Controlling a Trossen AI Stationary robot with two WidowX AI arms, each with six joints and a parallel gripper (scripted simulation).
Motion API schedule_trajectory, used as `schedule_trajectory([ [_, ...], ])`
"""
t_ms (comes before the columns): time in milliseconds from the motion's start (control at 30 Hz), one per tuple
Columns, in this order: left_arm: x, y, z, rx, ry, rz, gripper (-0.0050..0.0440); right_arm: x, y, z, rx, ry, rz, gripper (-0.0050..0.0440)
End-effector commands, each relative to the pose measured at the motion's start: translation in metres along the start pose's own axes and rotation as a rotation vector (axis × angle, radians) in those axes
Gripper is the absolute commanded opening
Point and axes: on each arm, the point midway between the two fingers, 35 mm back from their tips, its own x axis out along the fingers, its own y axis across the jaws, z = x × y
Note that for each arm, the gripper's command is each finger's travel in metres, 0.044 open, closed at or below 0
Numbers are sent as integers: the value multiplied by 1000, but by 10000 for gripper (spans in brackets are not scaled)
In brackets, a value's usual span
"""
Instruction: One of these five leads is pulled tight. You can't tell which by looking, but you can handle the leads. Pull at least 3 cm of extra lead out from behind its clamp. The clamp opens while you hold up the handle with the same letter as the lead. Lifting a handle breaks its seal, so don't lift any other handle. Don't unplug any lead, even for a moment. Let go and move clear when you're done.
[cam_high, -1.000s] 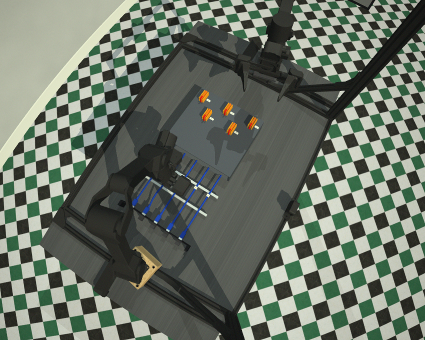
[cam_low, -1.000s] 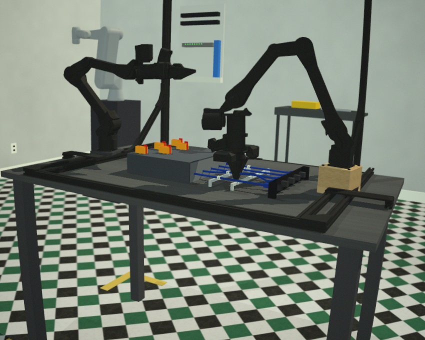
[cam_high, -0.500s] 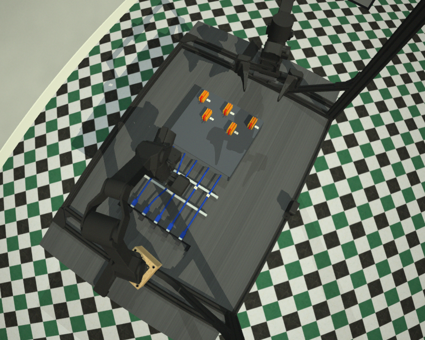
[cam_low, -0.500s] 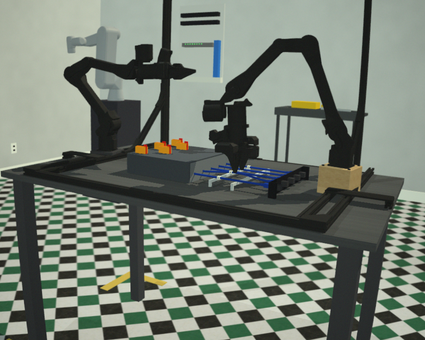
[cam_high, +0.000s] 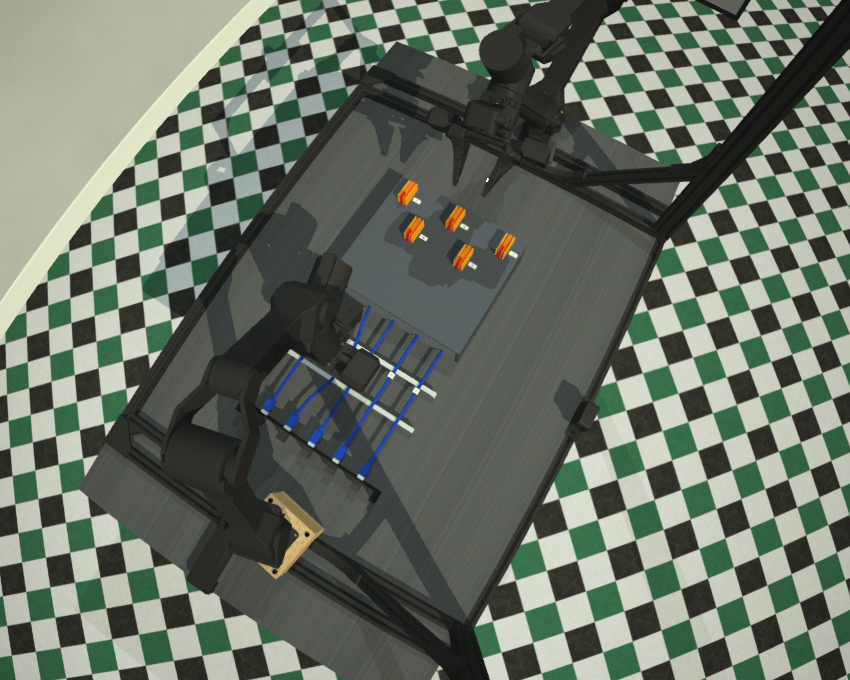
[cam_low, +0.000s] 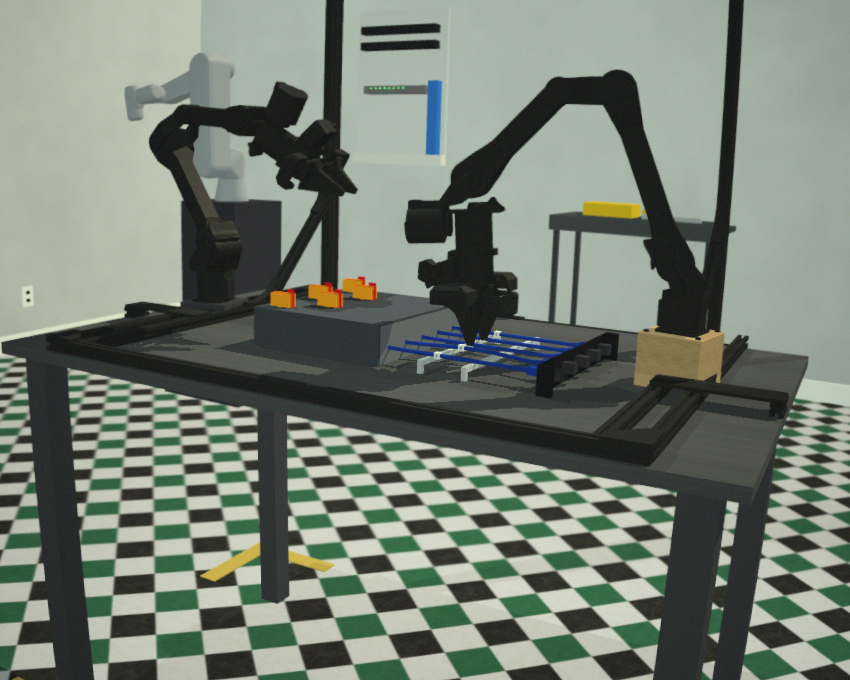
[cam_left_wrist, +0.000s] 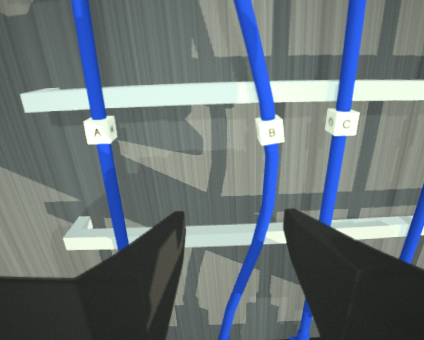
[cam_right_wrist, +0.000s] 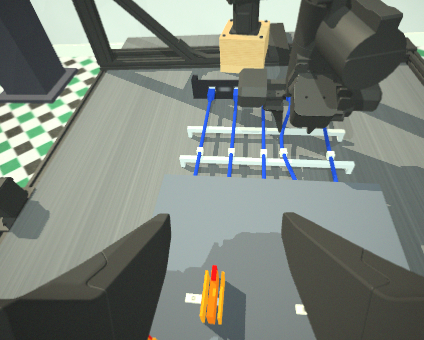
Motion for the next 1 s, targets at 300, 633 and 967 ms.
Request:
schedule_trajectory([
  [300,-7,1,4,0,-24,7,209,18,-76,-58,48,551,-67,209],
  [633,-7,1,4,0,-24,7,209,34,-139,-107,74,958,-108,209],
  [967,-7,1,4,0,-24,7,209,34,-139,-107,78,1046,-113,209],
])
